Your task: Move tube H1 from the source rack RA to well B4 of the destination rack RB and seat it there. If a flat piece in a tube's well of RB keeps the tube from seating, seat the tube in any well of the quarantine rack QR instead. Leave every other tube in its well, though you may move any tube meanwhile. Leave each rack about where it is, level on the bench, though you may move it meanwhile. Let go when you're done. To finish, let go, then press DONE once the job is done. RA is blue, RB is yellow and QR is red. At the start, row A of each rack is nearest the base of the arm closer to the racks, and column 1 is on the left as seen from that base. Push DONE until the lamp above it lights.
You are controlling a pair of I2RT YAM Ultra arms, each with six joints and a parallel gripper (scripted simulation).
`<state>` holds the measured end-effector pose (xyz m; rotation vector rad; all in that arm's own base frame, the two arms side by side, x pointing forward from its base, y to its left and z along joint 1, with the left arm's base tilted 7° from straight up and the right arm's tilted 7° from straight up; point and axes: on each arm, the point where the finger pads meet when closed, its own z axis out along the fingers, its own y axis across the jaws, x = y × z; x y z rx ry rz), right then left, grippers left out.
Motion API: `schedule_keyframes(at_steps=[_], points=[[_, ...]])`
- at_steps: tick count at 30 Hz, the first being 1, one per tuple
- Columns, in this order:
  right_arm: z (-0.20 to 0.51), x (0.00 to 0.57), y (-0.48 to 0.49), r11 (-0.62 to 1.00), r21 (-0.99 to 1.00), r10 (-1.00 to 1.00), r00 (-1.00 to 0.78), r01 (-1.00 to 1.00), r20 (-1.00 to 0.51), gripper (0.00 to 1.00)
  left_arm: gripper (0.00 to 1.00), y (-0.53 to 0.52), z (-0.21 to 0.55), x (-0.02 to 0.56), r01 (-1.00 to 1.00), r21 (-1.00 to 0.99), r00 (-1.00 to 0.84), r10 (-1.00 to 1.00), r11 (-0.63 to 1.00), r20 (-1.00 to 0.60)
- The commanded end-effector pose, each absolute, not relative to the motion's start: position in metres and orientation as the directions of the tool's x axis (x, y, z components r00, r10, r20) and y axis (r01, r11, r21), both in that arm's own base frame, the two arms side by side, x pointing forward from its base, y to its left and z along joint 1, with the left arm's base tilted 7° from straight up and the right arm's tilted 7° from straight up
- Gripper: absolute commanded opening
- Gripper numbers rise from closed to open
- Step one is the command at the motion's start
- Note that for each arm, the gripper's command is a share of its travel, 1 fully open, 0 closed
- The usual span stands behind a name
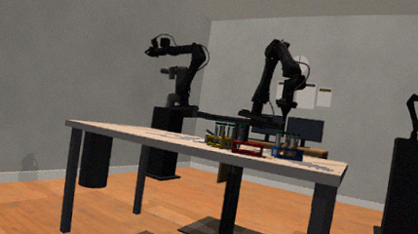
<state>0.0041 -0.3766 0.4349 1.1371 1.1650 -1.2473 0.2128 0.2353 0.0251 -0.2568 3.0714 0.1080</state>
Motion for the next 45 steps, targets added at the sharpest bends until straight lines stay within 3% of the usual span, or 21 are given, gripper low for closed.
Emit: schedule_keyframes(at_steps=[1,45], points=[[0.455,-0.003,-0.364,-0.012,0.000,-0.107,-0.001,1.000,-0.994,0.00,0.00,0.232,0.033,0.224,-0.201,0.109,-0.976,-0.189,0.974,-0.105],[0.455,-0.003,-0.364,-0.012,0.000,-0.107,-0.001,1.000,-0.994,0.00,0.00,0.133,0.012,0.306,-0.202,0.103,-0.975,-0.189,0.974,-0.118]])
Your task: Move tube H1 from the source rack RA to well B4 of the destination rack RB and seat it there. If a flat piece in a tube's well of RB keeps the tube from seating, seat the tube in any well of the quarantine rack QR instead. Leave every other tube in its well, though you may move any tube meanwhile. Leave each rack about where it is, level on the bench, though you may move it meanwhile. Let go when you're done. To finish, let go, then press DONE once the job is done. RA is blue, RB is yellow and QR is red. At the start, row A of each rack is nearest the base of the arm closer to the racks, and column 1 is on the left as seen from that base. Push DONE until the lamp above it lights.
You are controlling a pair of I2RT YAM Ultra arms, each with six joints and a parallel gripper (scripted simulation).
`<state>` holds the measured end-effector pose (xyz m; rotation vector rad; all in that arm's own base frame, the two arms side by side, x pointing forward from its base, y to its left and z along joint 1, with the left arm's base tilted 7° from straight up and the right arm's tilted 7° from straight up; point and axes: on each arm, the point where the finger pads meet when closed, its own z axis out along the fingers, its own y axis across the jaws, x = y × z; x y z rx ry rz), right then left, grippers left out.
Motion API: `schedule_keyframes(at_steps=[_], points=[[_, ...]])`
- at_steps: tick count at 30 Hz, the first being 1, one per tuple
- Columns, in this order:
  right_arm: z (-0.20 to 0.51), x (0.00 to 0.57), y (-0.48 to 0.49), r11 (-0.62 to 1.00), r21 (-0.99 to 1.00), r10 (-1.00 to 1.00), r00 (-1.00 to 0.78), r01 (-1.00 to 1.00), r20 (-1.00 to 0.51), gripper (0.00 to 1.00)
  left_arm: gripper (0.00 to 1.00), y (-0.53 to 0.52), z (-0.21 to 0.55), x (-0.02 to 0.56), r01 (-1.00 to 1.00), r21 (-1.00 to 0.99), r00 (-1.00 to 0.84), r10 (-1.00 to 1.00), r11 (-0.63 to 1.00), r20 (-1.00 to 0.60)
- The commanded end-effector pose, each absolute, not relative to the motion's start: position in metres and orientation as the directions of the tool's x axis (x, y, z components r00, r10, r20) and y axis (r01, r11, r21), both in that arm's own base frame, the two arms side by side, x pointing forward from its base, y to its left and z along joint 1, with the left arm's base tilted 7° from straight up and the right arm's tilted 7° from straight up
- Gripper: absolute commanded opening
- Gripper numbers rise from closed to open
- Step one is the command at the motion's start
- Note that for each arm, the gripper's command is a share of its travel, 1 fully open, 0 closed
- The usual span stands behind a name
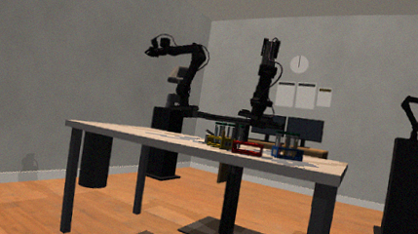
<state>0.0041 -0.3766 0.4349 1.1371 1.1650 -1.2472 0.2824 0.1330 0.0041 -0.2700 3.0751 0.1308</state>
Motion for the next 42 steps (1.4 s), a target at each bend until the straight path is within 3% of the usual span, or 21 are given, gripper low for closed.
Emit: schedule_keyframes(at_steps=[1,42], points=[[0.4547,-0.0033,-0.3638,-0.012,0.000,-0.107,-0.001,1.000,-0.994,0.00,0.00,0.1307,0.0112,0.3075,-0.202,0.103,-0.975,-0.189,0.974,-0.118],[0.4547,-0.0033,-0.3638,-0.012,0.000,-0.107,-0.001,1.000,-0.994,0.00,0.00,0.1282,0.0177,0.3128,-0.211,0.106,-0.970,-0.195,0.972,-0.142]])
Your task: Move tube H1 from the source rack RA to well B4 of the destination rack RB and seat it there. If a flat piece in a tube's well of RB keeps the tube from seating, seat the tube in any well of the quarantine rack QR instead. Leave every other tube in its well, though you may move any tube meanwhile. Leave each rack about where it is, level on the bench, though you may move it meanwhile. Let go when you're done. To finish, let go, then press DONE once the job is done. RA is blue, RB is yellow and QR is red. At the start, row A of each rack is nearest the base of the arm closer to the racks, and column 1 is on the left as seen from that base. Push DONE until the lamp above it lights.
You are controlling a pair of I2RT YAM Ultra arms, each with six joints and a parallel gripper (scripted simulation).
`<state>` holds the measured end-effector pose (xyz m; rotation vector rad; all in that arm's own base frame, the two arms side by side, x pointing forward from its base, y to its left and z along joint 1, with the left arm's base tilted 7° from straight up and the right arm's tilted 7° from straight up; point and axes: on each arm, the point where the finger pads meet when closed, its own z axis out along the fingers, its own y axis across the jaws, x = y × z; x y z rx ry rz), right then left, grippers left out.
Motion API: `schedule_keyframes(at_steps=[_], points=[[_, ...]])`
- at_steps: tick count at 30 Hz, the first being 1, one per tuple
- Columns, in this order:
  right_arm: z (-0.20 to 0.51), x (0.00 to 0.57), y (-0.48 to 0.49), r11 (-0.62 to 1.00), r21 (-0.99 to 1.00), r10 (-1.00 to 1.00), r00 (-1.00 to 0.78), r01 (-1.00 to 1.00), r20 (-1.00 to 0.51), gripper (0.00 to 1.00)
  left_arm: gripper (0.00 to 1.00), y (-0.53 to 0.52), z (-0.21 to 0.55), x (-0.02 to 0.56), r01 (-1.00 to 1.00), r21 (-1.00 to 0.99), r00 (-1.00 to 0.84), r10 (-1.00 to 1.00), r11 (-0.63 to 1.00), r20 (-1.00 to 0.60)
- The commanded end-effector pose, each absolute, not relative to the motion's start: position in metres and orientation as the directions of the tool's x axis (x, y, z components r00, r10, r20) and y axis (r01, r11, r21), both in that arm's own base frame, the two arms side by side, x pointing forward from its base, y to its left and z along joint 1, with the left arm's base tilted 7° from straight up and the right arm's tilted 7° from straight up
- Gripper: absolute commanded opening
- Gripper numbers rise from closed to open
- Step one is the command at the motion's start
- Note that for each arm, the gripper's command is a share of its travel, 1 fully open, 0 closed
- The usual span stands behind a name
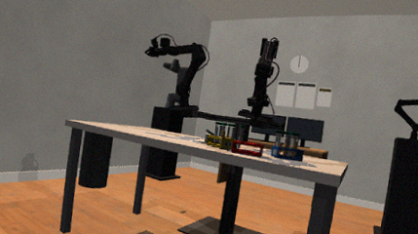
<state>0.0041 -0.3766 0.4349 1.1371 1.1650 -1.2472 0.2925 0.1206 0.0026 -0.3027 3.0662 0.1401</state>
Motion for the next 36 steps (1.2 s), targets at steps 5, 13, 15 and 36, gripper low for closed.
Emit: schedule_keyframes(at_steps=[5,13,15,36], points=[[0.4547,-0.0033,-0.3638,-0.012,0.000,-0.107,-0.001,1.000,-0.994,0.00,0.00,0.1282,0.0177,0.3128,-0.211,0.106,-0.970,-0.195,0.972,-0.142],[0.4547,-0.0033,-0.3638,-0.012,0.000,-0.107,-0.001,1.000,-0.994,0.00,0.00,0.1282,0.0177,0.3128,-0.211,0.106,-0.970,-0.195,0.972,-0.142],[0.4547,-0.0033,-0.3638,-0.012,0.000,-0.107,-0.001,1.000,-0.994,0.00,0.00,0.1281,0.0177,0.3128,-0.165,0.112,-0.979,-0.149,0.980,-0.137],[0.4547,-0.0033,-0.3638,-0.012,0.000,-0.107,-0.001,1.000,-0.994,0.00,0.00,0.1264,0.0175,0.3134,0.388,0.161,-0.914,0.401,0.908,-0.062]])
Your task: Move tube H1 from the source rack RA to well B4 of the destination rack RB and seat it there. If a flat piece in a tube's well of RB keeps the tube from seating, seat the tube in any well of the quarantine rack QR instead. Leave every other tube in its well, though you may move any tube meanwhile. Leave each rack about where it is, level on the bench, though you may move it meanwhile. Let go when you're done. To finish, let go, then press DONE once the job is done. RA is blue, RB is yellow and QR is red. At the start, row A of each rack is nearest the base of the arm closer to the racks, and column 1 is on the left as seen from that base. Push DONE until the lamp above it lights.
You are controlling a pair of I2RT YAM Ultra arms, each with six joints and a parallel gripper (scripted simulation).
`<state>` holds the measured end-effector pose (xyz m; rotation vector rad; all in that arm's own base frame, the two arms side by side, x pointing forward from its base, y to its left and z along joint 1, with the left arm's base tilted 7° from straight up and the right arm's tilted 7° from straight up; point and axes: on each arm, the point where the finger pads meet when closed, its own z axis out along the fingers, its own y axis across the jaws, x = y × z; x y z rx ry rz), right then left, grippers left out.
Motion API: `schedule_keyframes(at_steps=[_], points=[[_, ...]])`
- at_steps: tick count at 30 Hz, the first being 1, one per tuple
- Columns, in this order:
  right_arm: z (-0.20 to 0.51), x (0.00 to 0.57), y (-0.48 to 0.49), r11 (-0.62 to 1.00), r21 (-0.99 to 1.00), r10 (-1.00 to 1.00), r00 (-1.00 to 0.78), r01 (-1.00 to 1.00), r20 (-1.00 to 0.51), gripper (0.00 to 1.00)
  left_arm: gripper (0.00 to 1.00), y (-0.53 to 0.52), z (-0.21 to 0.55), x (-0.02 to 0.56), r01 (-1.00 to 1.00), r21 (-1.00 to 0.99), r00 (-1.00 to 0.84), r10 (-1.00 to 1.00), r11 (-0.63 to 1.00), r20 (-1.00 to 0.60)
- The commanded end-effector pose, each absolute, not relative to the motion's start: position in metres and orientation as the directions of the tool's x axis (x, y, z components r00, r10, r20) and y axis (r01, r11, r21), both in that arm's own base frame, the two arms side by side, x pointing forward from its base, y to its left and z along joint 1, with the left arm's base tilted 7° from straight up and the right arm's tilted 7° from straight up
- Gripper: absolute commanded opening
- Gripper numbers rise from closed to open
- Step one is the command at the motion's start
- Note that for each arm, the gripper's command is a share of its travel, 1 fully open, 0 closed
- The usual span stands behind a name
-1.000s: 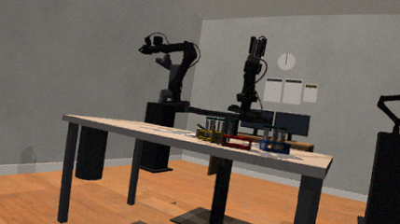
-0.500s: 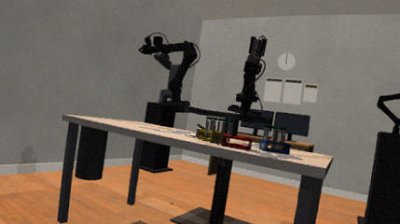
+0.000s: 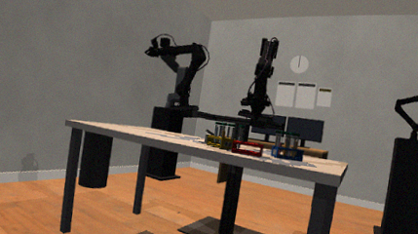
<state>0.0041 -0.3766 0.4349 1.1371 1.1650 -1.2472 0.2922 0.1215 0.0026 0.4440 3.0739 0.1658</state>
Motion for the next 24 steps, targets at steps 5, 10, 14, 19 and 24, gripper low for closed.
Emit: schedule_keyframes(at_steps=[5,10,14,19,24], points=[[0.4547,-0.0033,-0.3638,-0.012,0.000,-0.107,-0.001,1.000,-0.994,0.00,0.00,0.1260,0.0175,0.3136,0.535,0.169,-0.836,0.547,0.828,-0.034],[0.4547,-0.0033,-0.3638,-0.012,0.000,-0.107,-0.001,1.000,-0.994,0.00,0.00,0.1263,0.0174,0.3134,0.665,0.171,-0.737,0.676,0.727,-0.007],[0.4547,-0.0033,-0.3638,-0.012,0.000,-0.107,-0.001,1.000,-0.994,0.00,0.00,0.1261,0.0174,0.3135,0.757,0.170,-0.642,0.767,0.630,0.016],[0.4547,-0.0033,-0.3638,-0.012,0.000,-0.107,-0.001,1.000,-0.994,0.00,0.00,0.1258,0.0174,0.3136,0.789,0.169,-0.602,0.798,0.590,0.024],[0.4547,-0.0033,-0.3638,-0.012,0.000,-0.107,-0.001,1.000,-0.994,0.00,0.00,0.1260,0.0174,0.3135,0.789,0.169,-0.602,0.798,0.591,0.024]])
